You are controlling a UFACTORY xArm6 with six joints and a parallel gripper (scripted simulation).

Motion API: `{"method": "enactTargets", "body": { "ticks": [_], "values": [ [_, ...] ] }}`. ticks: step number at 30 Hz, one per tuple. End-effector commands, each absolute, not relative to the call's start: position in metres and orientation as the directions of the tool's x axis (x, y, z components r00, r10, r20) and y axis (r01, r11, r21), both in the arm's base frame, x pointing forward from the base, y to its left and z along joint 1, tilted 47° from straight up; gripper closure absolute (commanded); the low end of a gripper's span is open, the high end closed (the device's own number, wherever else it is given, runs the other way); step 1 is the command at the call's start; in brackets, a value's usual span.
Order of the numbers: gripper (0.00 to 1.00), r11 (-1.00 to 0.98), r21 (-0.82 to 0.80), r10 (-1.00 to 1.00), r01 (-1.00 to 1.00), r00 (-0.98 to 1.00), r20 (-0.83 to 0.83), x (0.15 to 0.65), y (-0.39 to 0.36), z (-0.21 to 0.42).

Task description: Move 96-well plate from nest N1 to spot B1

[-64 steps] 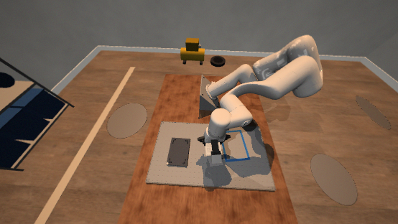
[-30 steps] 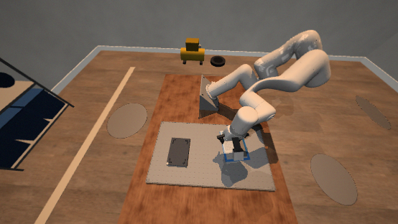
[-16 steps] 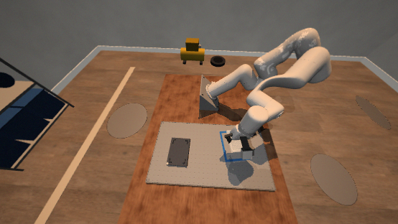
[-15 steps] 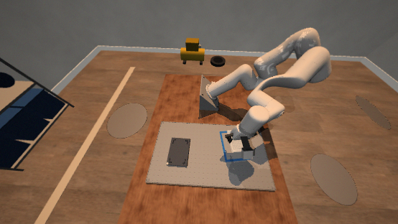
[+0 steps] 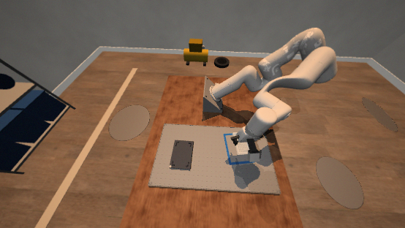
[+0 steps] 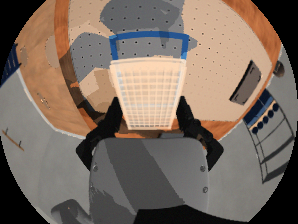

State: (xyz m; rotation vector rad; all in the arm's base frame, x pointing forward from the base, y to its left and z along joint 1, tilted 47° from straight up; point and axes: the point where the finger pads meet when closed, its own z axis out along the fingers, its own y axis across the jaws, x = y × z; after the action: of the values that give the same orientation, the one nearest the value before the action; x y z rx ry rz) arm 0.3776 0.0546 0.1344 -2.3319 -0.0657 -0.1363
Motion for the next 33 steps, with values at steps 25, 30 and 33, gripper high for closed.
{"method": "enactTargets", "body": {
  "ticks": [25,30,33],
  "values": [
    [1.0,-0.693,-0.715,0.004,0.091,0.993,0.122,0.379,0.055,0.132],
    [1.0,-0.693,-0.715,0.004,0.091,0.993,0.122,0.38,0.06,0.127],
    [1.0,-0.693,-0.715,0.004,0.091,0.993,0.122,0.38,0.064,0.124]
  ]
}}
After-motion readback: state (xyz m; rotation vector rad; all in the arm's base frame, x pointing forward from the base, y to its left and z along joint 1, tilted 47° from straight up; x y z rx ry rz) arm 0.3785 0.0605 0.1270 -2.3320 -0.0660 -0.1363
